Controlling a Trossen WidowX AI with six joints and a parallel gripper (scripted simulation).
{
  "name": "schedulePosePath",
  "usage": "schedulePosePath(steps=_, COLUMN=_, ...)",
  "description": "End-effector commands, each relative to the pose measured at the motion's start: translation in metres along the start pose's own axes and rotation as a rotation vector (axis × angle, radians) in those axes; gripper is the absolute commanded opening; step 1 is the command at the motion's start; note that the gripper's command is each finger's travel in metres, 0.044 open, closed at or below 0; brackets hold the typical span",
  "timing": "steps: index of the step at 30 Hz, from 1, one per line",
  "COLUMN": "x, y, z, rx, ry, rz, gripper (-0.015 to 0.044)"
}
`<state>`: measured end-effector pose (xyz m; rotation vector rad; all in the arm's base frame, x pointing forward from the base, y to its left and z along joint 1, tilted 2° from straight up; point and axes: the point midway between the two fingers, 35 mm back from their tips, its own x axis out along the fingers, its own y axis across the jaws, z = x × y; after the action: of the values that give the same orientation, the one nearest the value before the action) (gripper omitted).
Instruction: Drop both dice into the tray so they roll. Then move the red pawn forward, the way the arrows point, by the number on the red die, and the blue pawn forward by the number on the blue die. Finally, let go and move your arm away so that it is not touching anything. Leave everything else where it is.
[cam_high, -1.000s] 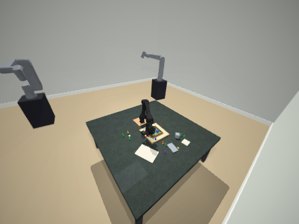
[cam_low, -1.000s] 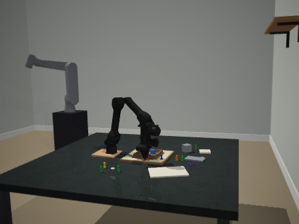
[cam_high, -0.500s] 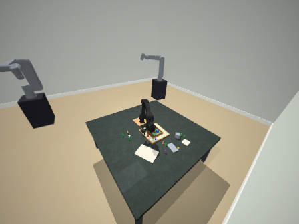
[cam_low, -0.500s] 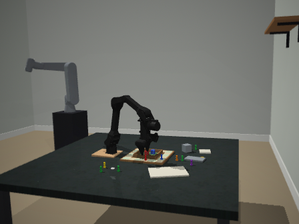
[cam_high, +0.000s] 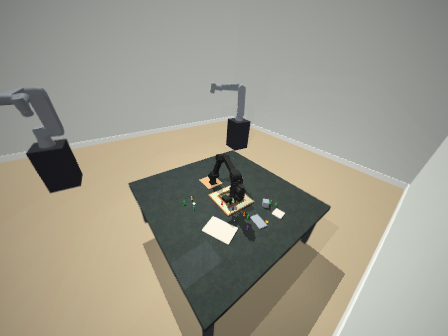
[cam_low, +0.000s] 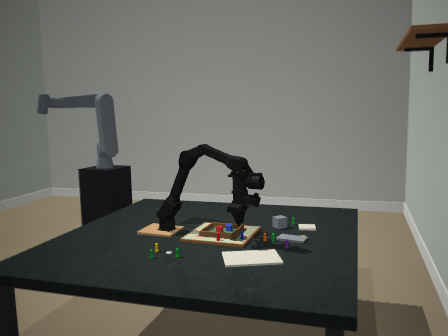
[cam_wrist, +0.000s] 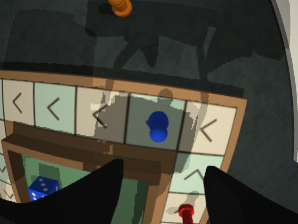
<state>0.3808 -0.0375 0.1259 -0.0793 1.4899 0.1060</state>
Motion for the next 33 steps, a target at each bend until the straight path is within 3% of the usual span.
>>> schedulePosePath(steps=1, x=0.0, y=0.003, z=0.006, rx=0.012, ry=0.006, rz=0.0, gripper=0.02)
schedulePosePath(steps=33, x=0.05, y=0.004, z=0.006, rx=0.013, ry=0.006, rz=0.0, gripper=0.02)
